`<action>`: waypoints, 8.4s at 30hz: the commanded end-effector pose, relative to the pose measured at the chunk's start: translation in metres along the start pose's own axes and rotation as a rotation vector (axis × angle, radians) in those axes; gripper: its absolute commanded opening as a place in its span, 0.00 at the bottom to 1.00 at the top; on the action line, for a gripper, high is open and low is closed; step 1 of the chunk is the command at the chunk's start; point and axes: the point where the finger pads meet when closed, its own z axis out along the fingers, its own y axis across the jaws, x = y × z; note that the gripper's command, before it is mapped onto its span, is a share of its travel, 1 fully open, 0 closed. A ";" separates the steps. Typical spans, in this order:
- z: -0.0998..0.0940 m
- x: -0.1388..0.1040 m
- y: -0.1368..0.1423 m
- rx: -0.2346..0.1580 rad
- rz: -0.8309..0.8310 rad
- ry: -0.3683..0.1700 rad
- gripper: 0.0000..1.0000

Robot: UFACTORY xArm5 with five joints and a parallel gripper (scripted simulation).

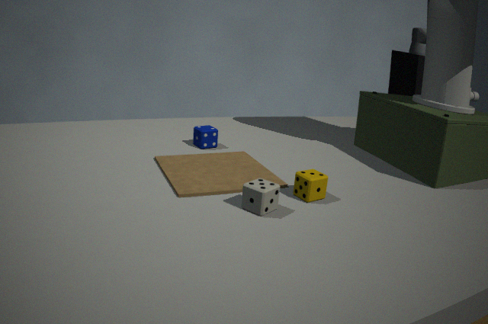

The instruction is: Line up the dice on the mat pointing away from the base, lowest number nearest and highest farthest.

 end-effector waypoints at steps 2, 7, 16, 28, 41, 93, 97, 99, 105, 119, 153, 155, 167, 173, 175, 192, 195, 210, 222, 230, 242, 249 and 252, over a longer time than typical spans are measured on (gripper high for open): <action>-0.001 0.000 0.000 0.000 0.000 0.002 1.00; -0.001 0.009 -0.001 0.001 0.017 0.000 1.00; 0.013 0.087 -0.022 0.008 0.157 -0.017 1.00; 0.049 0.155 -0.061 0.008 0.292 -0.036 1.00; 0.130 0.217 -0.137 -0.002 0.467 -0.058 1.00; 0.330 0.227 -0.228 -0.025 0.655 -0.075 1.00; 0.347 0.226 -0.227 -0.024 0.655 -0.075 1.00; 0.350 0.226 -0.227 -0.024 0.655 -0.075 1.00; 0.350 0.226 -0.227 -0.024 0.655 -0.075 1.00; 0.350 0.226 -0.227 -0.024 0.655 -0.075 1.00; 0.348 0.193 -0.240 -0.026 0.655 -0.075 1.00; 0.348 0.193 -0.240 -0.026 0.655 -0.075 1.00; 0.343 0.090 -0.277 -0.034 0.655 -0.074 1.00; 0.341 0.059 -0.288 -0.037 0.655 -0.072 1.00; 0.341 0.046 -0.293 -0.038 0.655 -0.071 1.00; 0.339 0.010 -0.306 -0.040 0.655 -0.069 1.00; 0.339 0.010 -0.306 -0.040 0.655 -0.069 1.00; 0.339 0.010 -0.306 -0.040 0.655 -0.069 1.00; 0.339 0.010 -0.306 -0.040 0.655 -0.069 1.00; 0.339 0.010 -0.306 -0.040 0.655 -0.069 1.00; 0.340 0.021 -0.335 -0.041 0.655 -0.068 1.00; 0.342 0.035 -0.367 -0.041 0.655 -0.068 1.00; 0.342 0.038 -0.372 -0.041 0.655 -0.068 1.00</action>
